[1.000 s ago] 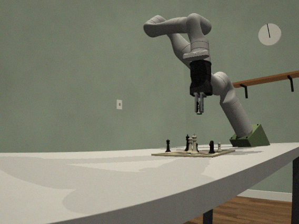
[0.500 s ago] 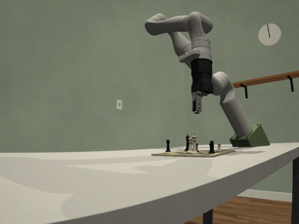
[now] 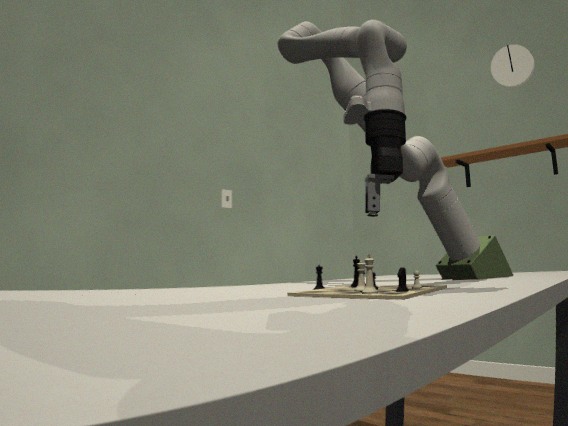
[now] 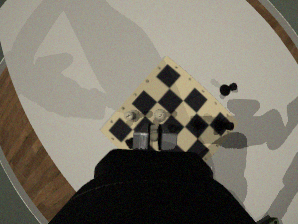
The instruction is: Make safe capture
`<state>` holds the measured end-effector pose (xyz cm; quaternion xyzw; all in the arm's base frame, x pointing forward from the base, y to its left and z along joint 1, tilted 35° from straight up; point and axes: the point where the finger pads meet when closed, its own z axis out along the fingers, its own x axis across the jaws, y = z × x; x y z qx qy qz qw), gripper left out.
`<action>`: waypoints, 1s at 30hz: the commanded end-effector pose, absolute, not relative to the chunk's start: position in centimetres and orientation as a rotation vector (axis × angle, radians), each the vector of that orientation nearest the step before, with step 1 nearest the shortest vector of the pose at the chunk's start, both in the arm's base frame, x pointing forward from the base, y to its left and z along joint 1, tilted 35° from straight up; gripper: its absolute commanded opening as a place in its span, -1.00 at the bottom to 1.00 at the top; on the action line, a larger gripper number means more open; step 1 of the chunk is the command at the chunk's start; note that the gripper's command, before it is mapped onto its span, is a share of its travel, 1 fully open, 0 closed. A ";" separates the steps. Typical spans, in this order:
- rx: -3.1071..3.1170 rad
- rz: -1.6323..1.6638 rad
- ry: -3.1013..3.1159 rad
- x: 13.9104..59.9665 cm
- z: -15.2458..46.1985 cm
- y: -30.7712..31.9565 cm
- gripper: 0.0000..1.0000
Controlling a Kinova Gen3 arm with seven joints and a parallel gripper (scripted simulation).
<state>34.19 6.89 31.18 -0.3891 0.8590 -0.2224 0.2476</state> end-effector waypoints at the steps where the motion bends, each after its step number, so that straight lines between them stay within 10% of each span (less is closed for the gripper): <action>1: -0.962 -0.570 2.377 34.1 31.0 7.1 -1.00; 30: 0.196 -0.198 2.487 33.2 29.2 7.8 -1.00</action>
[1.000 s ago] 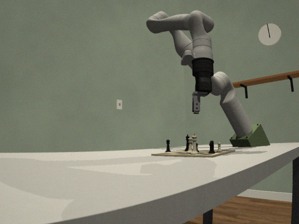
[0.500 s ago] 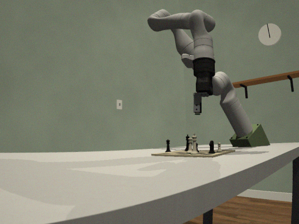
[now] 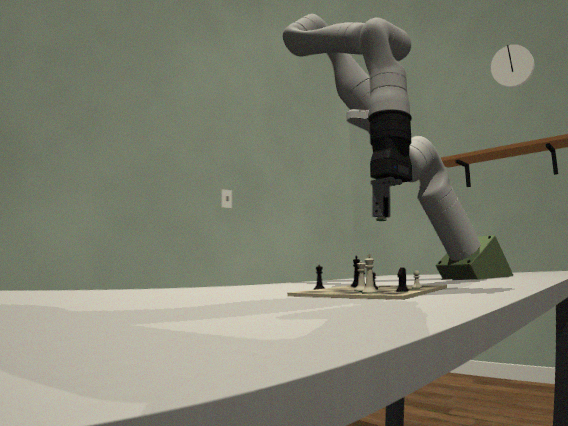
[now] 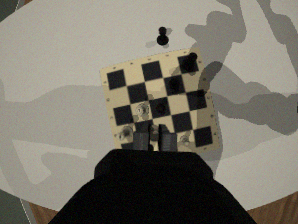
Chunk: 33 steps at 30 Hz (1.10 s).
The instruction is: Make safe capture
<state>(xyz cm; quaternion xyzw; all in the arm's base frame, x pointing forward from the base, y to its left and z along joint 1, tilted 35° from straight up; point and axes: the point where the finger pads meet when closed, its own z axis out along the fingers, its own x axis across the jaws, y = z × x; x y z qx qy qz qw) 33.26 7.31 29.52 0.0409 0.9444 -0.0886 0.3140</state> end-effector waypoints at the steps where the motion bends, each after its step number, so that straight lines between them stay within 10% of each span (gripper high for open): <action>1: 0.236 -0.185 2.483 33.1 29.1 7.8 -1.00; 33: 1.135 0.123 2.248 32.7 27.0 9.8 -1.00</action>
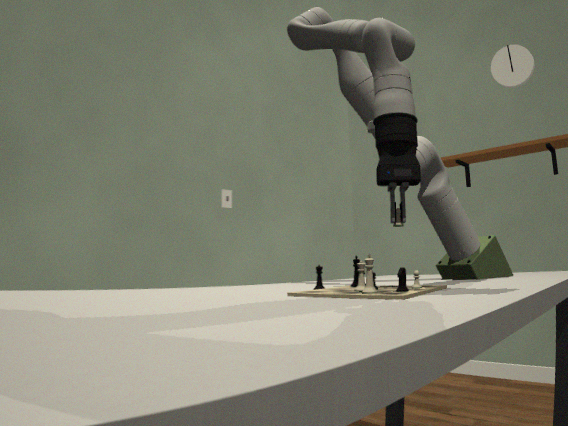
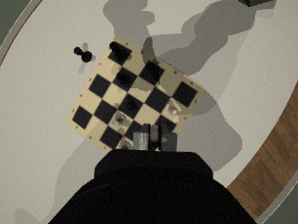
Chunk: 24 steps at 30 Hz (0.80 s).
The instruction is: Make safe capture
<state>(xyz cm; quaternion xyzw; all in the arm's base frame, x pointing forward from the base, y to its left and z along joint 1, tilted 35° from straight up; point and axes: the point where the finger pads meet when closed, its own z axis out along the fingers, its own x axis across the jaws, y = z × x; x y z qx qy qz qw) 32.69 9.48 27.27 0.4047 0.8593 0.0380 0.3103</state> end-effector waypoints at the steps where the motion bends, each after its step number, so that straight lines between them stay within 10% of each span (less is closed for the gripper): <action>1: 1.157 0.131 2.238 32.7 27.0 9.9 -1.00; 24: 1.477 0.242 2.075 32.8 26.2 10.9 -1.00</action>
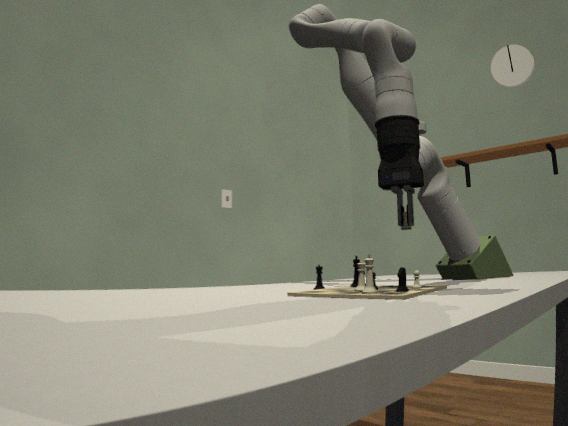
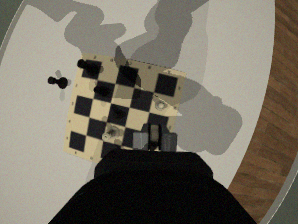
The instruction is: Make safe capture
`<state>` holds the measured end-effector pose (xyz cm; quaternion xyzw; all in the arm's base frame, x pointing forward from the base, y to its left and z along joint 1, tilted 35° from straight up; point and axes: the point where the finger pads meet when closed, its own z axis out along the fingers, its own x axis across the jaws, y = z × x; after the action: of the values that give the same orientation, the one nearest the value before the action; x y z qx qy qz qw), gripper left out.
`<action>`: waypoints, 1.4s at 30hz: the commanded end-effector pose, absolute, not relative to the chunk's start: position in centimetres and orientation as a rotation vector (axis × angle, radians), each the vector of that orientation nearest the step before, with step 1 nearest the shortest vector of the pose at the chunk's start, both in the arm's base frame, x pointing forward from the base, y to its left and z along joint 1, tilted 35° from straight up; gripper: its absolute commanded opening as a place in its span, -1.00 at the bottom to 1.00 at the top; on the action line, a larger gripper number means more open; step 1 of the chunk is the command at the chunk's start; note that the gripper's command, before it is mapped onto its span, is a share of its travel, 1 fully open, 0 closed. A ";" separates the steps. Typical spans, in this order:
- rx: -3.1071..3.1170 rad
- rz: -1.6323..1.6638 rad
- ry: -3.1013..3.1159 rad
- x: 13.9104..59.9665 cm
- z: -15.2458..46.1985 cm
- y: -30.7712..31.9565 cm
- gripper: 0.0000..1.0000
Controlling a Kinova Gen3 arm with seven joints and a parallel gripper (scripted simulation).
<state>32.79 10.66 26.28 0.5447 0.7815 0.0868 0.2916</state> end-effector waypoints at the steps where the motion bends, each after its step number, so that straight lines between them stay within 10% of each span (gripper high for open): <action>1: 1.488 0.245 2.069 32.8 26.1 11.0 -1.00; 42: 1.654 0.303 1.963 33.0 25.7 11.6 -1.00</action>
<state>32.92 11.27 25.81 0.6101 0.7334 0.1093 0.2791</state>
